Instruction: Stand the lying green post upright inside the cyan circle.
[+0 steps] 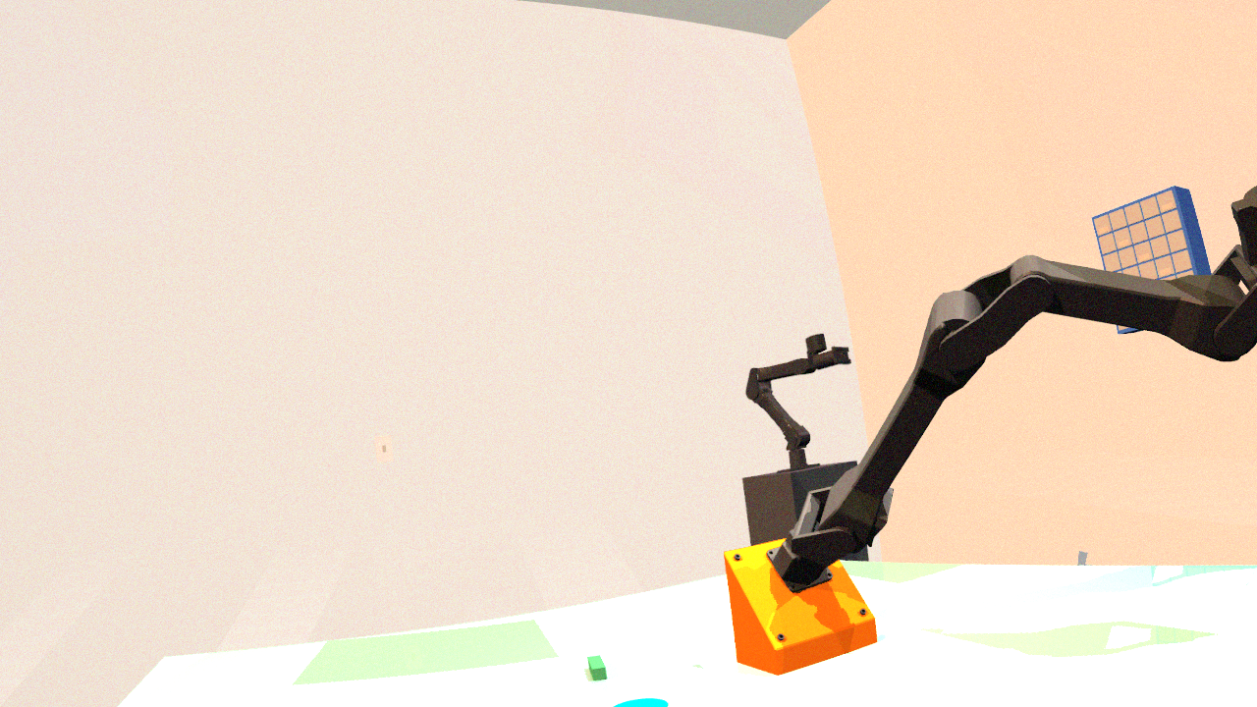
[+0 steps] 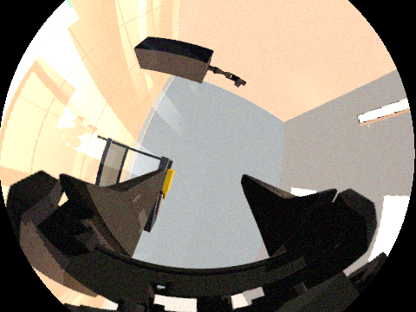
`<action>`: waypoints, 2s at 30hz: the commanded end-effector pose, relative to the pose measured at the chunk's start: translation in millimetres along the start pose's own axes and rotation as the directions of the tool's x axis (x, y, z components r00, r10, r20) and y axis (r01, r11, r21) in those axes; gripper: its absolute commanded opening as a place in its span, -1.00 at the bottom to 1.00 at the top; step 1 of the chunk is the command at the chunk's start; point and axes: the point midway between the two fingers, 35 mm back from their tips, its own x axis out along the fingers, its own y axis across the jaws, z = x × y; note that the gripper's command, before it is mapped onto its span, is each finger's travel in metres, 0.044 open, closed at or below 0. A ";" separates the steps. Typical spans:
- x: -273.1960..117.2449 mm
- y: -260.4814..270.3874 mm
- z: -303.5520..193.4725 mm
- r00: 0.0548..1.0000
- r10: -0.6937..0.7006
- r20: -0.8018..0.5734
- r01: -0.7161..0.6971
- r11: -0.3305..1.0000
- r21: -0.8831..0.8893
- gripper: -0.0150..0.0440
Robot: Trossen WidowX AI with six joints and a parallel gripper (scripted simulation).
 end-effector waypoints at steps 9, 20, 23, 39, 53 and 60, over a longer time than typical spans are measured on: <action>-1.6 56.0 -25.5 0.995 0.103 -0.014 -0.104 0.992 -0.078 0.30; -24.4 153.9 -89.9 0.950 0.302 -0.075 -0.310 0.932 -0.186 0.30; -35.5 178.3 -110.8 0.929 0.355 -0.100 -0.368 0.907 -0.205 0.30; -130.2 281.2 -237.1 0.746 0.608 -0.270 -0.663 0.715 -0.223 0.30; -258.4 328.8 -342.3 0.458 0.780 -0.426 -0.880 0.464 -0.095 0.30; -340.3 340.1 -385.8 0.270 0.836 -0.477 -0.948 0.317 0.020 0.30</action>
